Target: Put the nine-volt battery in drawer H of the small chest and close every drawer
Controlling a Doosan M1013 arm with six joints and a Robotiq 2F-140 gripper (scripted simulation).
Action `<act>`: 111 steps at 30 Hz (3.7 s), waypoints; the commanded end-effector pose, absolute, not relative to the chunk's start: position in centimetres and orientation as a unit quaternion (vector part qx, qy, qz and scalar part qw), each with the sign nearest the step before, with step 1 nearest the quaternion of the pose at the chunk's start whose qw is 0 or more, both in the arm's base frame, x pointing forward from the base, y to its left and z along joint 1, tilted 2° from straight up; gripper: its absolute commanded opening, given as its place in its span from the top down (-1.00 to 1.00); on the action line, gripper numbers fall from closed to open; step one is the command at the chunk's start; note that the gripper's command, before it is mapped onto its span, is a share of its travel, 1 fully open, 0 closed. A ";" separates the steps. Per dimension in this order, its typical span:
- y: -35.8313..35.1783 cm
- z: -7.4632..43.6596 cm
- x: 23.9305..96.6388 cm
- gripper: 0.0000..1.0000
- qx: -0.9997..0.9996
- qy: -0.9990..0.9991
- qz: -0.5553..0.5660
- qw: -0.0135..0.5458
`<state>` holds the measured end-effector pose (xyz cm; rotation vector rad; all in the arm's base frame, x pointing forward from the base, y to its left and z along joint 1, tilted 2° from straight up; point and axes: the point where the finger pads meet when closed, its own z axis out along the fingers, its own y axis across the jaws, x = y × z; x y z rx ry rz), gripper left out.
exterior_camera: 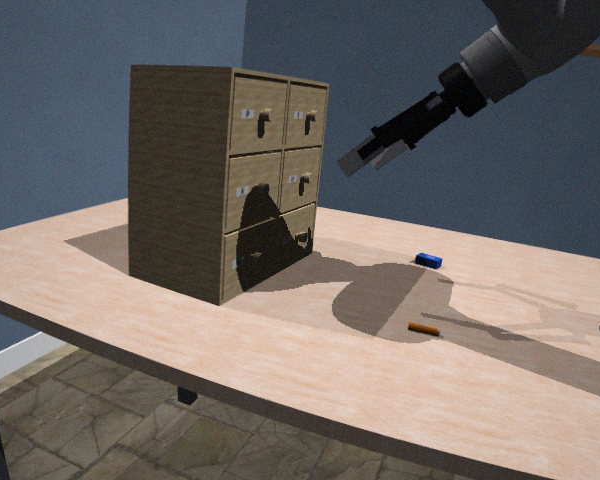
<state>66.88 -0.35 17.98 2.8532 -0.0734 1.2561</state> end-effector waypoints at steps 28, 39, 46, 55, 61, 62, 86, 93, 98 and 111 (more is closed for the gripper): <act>0.1 20.8 64.0 -1.00 0.978 -0.035 0.206 0.020; 0.2 22.2 62.5 -1.00 0.993 -0.036 0.110 0.016; 0.3 22.7 62.0 -1.00 0.997 -0.037 0.073 0.015; 0.4 23.3 61.3 -1.00 0.999 -0.038 0.028 0.013; 0.4 23.5 61.1 -1.00 0.999 -0.038 0.013 0.013; 0.4 23.5 61.1 -1.00 0.999 -0.038 0.013 0.013; 0.4 23.6 61.0 -1.00 0.999 -0.038 0.006 0.012; 0.4 23.6 61.0 -1.00 0.999 -0.038 0.006 0.012; 0.4 23.6 61.0 -1.00 0.999 -0.038 0.006 0.012; 9.5 23.4 62.1 -1.00 0.999 -0.038 0.006 0.012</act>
